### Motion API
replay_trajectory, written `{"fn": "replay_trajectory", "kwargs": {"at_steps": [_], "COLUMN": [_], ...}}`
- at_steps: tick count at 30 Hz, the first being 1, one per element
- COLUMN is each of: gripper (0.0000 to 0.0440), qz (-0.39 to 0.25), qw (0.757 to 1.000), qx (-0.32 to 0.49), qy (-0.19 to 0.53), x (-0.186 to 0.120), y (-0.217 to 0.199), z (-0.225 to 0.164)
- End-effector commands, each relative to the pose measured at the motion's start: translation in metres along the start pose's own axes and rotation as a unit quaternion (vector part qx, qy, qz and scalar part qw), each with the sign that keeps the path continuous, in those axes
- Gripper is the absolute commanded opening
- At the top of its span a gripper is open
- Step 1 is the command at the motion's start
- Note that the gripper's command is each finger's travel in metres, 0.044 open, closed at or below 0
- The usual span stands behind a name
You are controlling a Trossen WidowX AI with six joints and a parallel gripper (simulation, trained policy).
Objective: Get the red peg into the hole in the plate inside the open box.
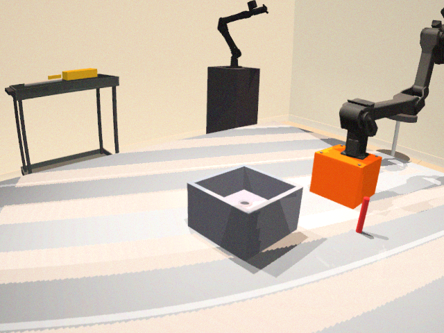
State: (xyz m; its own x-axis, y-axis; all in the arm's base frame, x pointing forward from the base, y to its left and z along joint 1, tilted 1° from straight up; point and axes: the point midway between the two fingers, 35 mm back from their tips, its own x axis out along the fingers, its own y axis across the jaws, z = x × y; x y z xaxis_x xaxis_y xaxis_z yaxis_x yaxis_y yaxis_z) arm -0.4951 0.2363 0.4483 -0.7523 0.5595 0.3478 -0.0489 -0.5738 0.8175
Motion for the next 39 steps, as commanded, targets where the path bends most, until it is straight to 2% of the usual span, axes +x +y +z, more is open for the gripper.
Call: {"fn": "replay_trajectory", "kwargs": {"at_steps": [1,2,10,20,29,39], "gripper": [0.0423,0.044,0.044,0.044,0.044,0.044], "qz": [0.012,0.025,0.127,0.253,0.364,0.482], "qw": [1.0,0.999,0.985,0.941,0.877,0.781], "qx": [0.009,0.02,0.113,0.222,0.309,0.387], "qy": [0.003,0.006,0.02,0.038,0.061,0.089], "x": [-0.002,-0.004,-0.027,-0.074,-0.132,-0.212], "y": [0.008,0.017,0.091,0.181,0.249,0.307], "z": [-0.001,-0.001,0.007,0.038,0.079,0.138]}}
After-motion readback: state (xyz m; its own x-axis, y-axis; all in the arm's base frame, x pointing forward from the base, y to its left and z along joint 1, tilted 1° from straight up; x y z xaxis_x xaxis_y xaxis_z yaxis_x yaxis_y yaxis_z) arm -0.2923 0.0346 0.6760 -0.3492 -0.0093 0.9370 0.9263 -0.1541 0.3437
